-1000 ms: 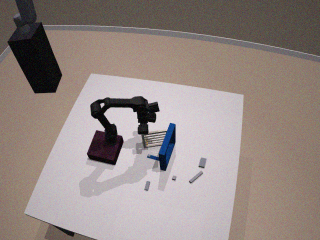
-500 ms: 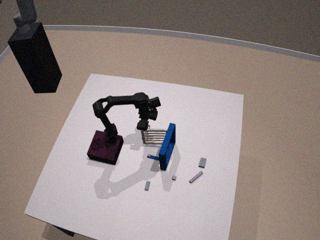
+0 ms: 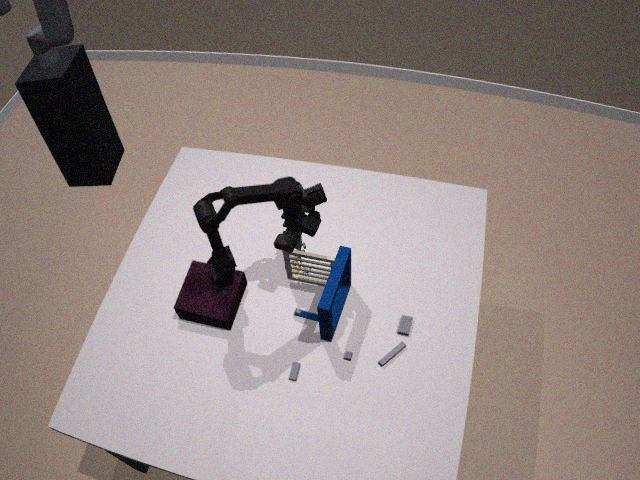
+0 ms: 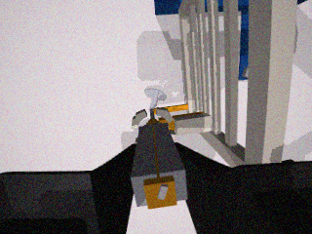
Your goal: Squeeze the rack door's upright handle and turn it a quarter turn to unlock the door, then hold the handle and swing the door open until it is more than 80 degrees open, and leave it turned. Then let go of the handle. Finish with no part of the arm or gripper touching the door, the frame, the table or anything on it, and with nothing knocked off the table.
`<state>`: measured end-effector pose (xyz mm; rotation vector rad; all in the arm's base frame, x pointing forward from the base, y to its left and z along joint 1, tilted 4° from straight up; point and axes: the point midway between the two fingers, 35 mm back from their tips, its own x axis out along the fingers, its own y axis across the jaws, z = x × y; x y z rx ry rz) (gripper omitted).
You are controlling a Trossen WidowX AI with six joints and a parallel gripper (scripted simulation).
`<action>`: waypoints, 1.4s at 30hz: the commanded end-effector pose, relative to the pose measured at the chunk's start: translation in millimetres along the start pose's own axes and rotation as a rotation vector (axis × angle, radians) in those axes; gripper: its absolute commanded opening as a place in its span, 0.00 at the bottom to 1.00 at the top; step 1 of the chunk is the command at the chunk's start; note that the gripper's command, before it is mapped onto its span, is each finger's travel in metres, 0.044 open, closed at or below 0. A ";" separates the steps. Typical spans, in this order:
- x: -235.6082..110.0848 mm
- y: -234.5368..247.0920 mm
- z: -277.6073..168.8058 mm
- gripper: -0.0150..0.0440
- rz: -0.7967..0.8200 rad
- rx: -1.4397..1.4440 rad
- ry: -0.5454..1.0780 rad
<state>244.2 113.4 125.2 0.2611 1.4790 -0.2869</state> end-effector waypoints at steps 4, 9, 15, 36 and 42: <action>0.1 7.8 2.0 0.30 -0.009 0.092 0.003; 0.1 7.8 2.0 0.30 -0.009 0.092 0.003; 0.1 7.8 2.0 0.30 -0.009 0.092 0.003; -1.8 8.1 2.1 0.76 -0.009 0.092 0.003; -9.3 9.0 2.5 0.76 -0.009 0.092 0.003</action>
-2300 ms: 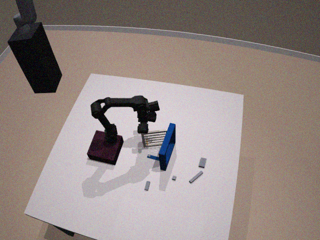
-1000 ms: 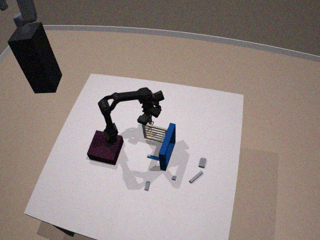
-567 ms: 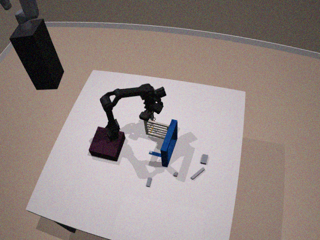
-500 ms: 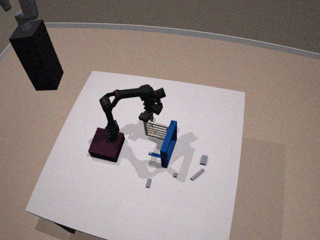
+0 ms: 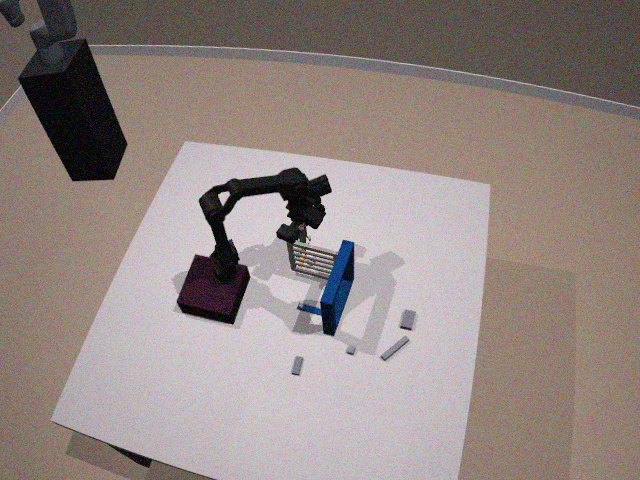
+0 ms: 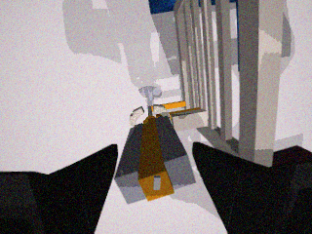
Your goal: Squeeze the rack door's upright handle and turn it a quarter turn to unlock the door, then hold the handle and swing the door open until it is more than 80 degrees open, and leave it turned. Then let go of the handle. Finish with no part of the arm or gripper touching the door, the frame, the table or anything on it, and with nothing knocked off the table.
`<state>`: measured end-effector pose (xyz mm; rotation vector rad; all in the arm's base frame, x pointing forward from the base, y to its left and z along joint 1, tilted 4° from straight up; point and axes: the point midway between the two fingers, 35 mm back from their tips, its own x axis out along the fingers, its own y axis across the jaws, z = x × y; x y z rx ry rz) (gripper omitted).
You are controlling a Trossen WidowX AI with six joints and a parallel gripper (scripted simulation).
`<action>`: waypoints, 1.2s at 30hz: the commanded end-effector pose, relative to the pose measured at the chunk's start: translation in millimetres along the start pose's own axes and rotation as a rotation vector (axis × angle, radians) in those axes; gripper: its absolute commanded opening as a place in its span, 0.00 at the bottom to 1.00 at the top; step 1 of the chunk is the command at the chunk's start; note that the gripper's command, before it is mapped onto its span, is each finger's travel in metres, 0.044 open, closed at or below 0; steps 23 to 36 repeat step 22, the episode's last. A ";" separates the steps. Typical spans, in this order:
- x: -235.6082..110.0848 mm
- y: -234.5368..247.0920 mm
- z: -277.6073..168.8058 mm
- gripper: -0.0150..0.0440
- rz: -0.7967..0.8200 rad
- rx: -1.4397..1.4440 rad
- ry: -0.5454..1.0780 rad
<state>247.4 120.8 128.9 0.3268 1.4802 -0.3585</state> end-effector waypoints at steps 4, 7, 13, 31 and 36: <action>-10.6 1.4 1.7 0.76 0.000 0.004 -0.007; -14.3 1.7 1.7 0.76 0.000 0.004 -0.007; -21.9 2.2 1.7 0.76 0.000 0.004 -0.007; -33.1 2.5 1.4 0.76 0.000 0.004 -0.007; -33.1 2.5 1.4 0.76 0.000 0.004 -0.007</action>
